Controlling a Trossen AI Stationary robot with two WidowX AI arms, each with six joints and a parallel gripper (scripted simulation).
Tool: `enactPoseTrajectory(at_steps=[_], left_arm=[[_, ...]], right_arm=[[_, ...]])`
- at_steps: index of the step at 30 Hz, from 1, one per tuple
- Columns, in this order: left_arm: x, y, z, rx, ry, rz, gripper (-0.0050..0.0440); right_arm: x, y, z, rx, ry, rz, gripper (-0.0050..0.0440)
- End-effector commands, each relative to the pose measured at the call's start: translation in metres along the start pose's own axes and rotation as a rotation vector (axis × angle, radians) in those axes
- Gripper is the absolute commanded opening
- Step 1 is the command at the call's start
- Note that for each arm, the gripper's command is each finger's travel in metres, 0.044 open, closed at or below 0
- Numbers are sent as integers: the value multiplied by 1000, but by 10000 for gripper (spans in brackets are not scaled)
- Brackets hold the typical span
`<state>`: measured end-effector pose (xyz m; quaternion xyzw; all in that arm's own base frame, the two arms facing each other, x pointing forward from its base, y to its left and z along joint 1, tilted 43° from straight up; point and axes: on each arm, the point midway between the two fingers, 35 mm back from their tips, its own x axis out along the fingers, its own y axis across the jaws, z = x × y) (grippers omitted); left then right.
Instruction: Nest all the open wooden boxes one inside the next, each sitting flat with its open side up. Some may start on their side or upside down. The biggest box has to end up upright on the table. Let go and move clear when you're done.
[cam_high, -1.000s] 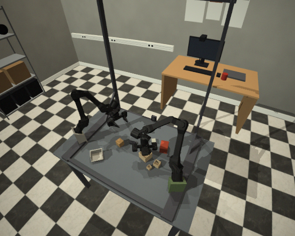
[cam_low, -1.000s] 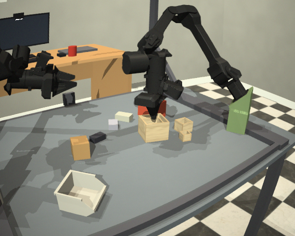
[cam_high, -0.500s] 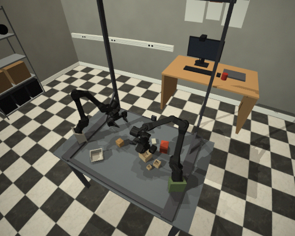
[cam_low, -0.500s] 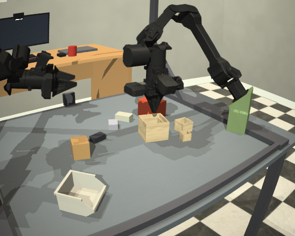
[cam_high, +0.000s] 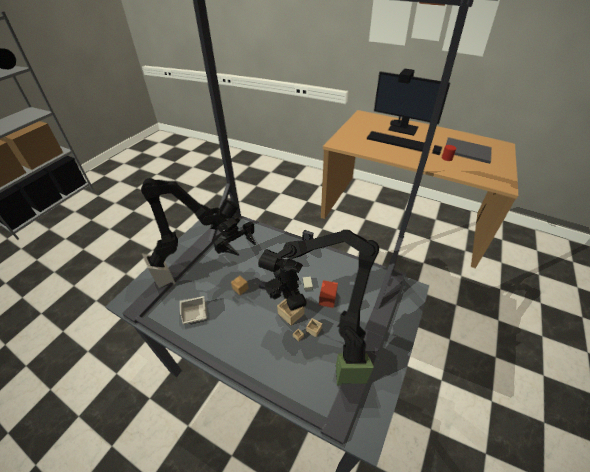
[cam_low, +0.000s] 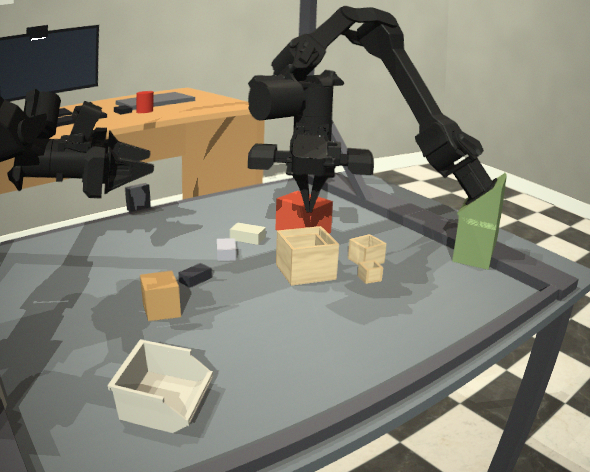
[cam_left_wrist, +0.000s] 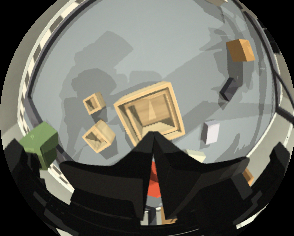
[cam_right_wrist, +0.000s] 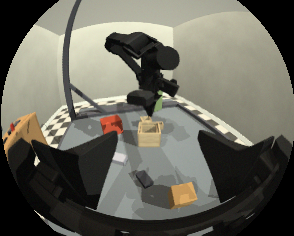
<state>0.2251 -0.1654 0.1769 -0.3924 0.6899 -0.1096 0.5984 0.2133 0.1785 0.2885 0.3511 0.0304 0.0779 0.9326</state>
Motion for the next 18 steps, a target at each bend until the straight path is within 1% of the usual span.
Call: enactPoseTrajectory(at_steps=[1, 5, 7, 18], left_arm=[[-15, -7, -2, 200, -6, -21, -50], [-20, -6, -3, 383, -8, -21, -50], [-22, -6, -3, 436, -8, -21, -50], [-18, -1, -5, 443, -2, -13, -50]], right_arm=[[-1, 1, 4, 12, -9, 3, 400], [-1, 1, 4, 12, -9, 3, 400], [-1, 1, 4, 12, -9, 3, 400], [3, 1, 1, -27, 5, -2, 400]])
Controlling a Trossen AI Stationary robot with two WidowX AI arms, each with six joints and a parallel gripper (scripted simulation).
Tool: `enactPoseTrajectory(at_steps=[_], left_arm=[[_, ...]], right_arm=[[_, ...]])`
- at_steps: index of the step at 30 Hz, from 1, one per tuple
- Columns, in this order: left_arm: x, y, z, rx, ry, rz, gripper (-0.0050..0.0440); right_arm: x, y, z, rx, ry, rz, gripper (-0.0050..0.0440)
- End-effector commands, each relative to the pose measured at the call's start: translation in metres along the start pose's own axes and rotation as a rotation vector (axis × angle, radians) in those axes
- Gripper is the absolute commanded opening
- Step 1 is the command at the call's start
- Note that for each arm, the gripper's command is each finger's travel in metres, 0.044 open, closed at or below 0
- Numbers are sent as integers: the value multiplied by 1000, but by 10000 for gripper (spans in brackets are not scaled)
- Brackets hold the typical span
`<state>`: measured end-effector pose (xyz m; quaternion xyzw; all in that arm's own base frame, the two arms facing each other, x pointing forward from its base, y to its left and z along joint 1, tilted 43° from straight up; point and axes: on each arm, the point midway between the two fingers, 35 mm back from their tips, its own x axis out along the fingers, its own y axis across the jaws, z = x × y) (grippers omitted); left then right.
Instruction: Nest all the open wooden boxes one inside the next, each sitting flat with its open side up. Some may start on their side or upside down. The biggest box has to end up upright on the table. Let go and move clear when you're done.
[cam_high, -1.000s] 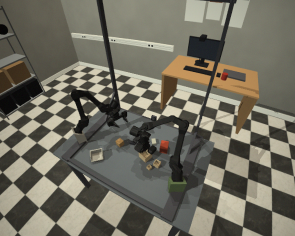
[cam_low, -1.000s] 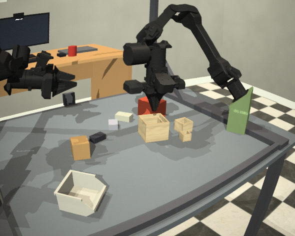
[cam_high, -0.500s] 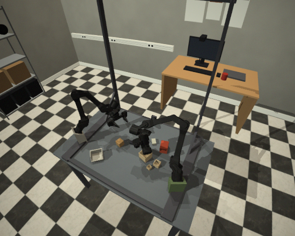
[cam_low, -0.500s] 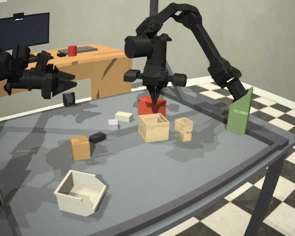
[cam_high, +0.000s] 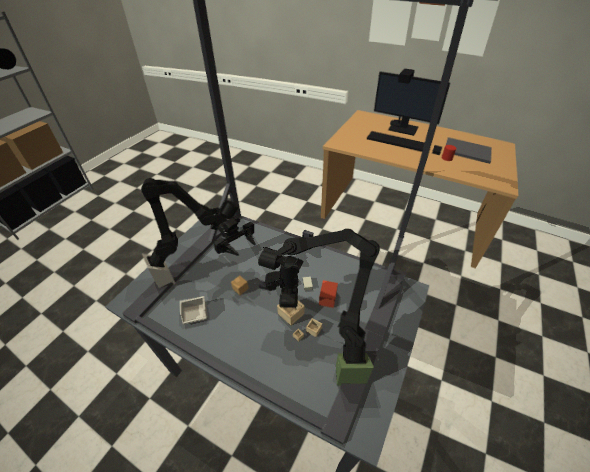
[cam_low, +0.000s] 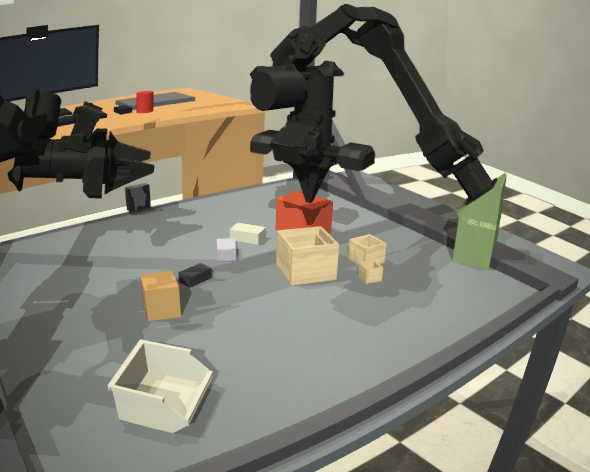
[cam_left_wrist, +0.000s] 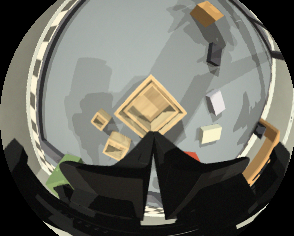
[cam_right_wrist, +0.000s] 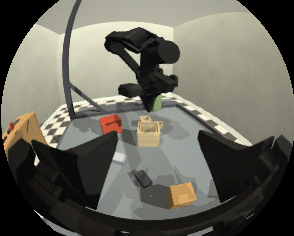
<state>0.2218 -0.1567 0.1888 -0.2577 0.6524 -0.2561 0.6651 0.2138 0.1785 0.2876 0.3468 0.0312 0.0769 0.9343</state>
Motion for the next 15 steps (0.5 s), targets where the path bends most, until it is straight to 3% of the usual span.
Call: enactPoseTrajectory(at_steps=[1, 11, 15], left_arm=[[-3, -1, -3, 19, -11, -7, -50], [3, 5, -14, 85, -10, -7, -50], [9, 12, -24, 139, -10, -6, -50]], right_arm=[[4, 2, 2, -30, 8, 0, 400], [36, -19, -18, -302, 158, -59, 400], [57, -49, -35, -486, 331, -121, 400]])
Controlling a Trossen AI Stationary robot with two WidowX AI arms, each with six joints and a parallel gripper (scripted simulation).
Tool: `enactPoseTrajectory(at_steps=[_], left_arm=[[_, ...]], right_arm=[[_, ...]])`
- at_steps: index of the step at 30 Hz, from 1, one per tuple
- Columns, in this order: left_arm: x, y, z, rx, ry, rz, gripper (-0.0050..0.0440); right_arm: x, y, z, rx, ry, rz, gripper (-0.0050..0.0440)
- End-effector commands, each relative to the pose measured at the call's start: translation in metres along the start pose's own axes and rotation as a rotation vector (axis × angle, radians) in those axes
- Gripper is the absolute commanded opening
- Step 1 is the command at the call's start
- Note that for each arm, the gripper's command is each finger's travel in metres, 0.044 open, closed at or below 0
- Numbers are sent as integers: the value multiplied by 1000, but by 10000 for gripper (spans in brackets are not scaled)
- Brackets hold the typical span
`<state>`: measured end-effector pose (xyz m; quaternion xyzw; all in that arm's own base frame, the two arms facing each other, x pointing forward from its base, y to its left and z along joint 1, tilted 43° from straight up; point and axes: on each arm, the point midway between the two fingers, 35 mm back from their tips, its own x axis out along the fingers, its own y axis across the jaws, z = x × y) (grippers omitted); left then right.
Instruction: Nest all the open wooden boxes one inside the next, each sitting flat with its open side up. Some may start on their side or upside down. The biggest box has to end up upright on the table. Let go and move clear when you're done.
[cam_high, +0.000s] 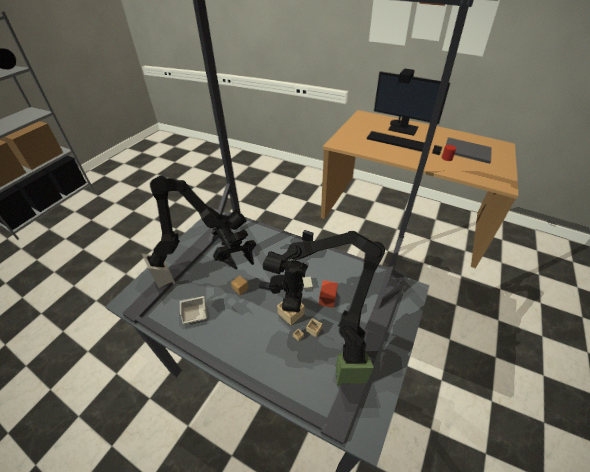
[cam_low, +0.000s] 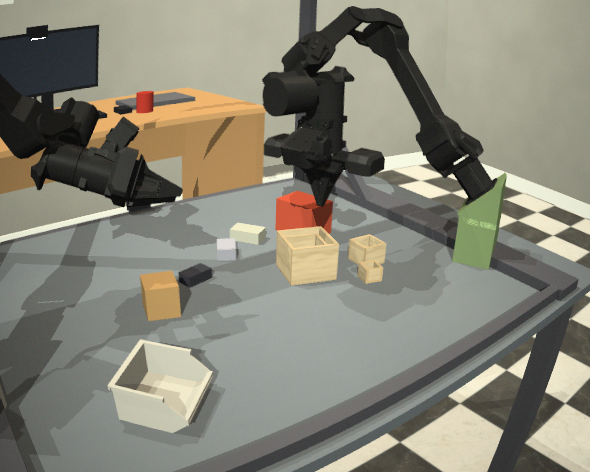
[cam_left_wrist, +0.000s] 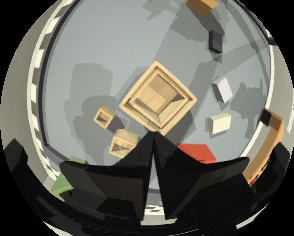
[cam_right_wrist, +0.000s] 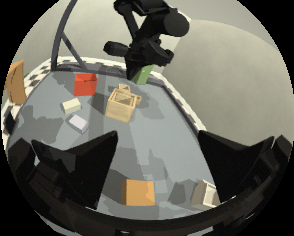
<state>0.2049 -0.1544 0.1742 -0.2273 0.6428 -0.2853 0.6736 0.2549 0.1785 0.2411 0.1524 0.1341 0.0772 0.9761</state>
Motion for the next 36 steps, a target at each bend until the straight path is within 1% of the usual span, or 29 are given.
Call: enactPoseTrajectory(at_steps=[1, 5, 10, 11, 13, 15, 16, 22, 25, 28, 30, 33, 36], left_arm=[[1, 2, -10, 67, -17, -4, -50], [7, 8, -20, 119, -17, -1, -50], [13, 15, -32, 177, -16, -2, -50], [15, 17, -34, 189, -16, -2, -50], [15, 17, -34, 189, -16, -2, -50], [18, 20, -40, 218, -16, -2, -50], [20, 23, -43, 235, -16, -1, -50], [28, 31, -56, 300, -15, -1, -50], [32, 36, -61, 331, -15, -1, -50], [35, 40, -67, 361, -15, 0, -50], [35, 40, -67, 361, -15, 0, -50], [39, 44, -72, 390, -15, 0, -50], [42, 48, -76, 411, -15, 0, -50]], right_arm=[[25, -17, -11, -150, 164, -33, 400], [43, -44, -30, -252, 355, -55, 400], [50, -78, -52, -300, 592, -56, 400], [49, -85, -56, -300, 639, -52, 400], [49, -85, -56, -300, 639, -52, 400], [44, -102, -68, -287, 773, -42, 400], [44, -109, -70, -268, 822, -23, 400], [29, -135, -81, -139, 1036, 55, 400], [20, -143, -82, -45, 1115, 105, 400], [12, -149, -80, 63, 1172, 159, 400], [12, -149, -80, 63, 1172, 159, 400], [5, -153, -74, 181, 1204, 215, 400], [1, -156, -68, 273, 1210, 258, 400]])
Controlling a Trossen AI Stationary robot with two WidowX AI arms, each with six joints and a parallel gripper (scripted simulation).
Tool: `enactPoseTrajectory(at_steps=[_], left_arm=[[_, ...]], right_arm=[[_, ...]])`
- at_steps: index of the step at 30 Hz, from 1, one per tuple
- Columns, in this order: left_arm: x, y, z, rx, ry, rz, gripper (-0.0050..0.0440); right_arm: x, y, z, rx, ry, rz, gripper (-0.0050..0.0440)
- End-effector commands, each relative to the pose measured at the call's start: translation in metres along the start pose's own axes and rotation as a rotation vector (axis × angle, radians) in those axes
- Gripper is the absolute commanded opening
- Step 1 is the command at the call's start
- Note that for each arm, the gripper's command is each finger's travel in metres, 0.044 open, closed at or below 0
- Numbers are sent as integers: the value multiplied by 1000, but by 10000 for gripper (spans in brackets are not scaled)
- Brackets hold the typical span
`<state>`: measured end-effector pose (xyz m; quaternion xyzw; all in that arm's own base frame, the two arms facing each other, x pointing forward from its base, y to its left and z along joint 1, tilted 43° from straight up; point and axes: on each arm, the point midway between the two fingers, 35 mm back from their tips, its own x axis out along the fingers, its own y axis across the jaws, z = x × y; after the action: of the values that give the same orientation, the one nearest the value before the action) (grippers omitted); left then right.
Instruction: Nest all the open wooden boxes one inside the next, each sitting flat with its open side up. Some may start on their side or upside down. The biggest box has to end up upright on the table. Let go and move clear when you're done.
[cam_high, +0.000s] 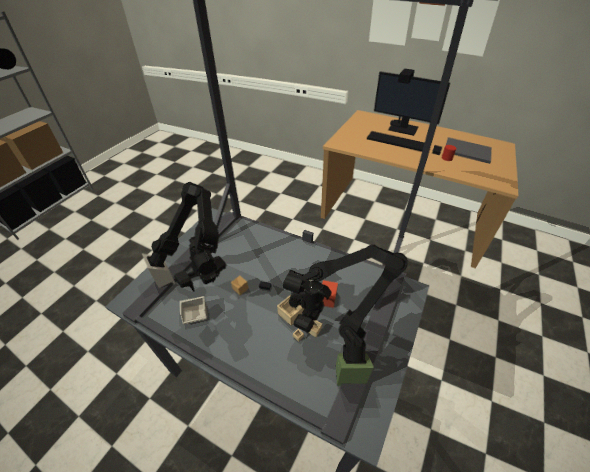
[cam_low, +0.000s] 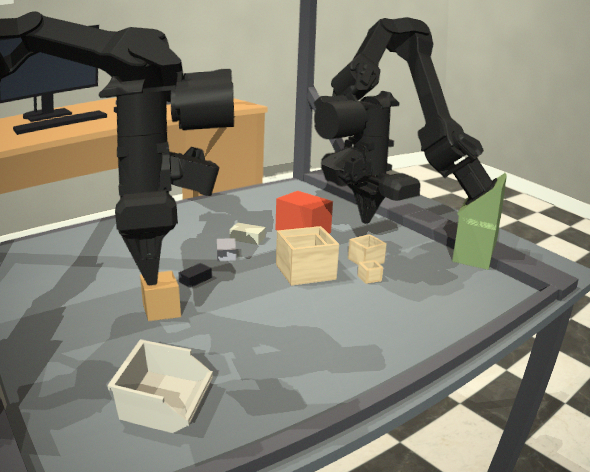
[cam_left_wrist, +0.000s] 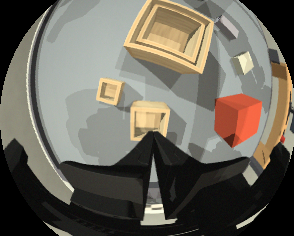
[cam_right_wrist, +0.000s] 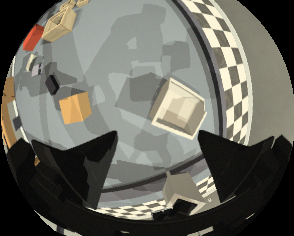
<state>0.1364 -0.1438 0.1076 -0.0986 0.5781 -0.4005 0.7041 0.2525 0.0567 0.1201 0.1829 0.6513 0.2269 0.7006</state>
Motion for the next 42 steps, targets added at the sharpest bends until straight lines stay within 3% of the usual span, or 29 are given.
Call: enactPoseTrajectory(at_steps=[1, 11, 21, 36, 37, 42], left_arm=[[2, 1, -4, 42, -13, 4, -50], [2, 1, -6, 57, -18, 4, -50], [39, 3, -8, 39, -4, 5, -50], [51, 3, -8, 38, -5, 4, -50], [51, 3, -8, 39, -6, 4, 24], [49, 1, -5, 48, -17, -1, 144]], right_arm=[[-13, -1, 1, 42, 16, 107, 400], [-19, -1, 2, 74, 13, 159, 400], [-18, -1, -1, 75, 17, 155, 400], [-18, -1, -1, 75, 17, 155, 400], [-18, -1, -1, 75, 17, 155, 400], [-18, -1, -1, 75, 17, 155, 400]])
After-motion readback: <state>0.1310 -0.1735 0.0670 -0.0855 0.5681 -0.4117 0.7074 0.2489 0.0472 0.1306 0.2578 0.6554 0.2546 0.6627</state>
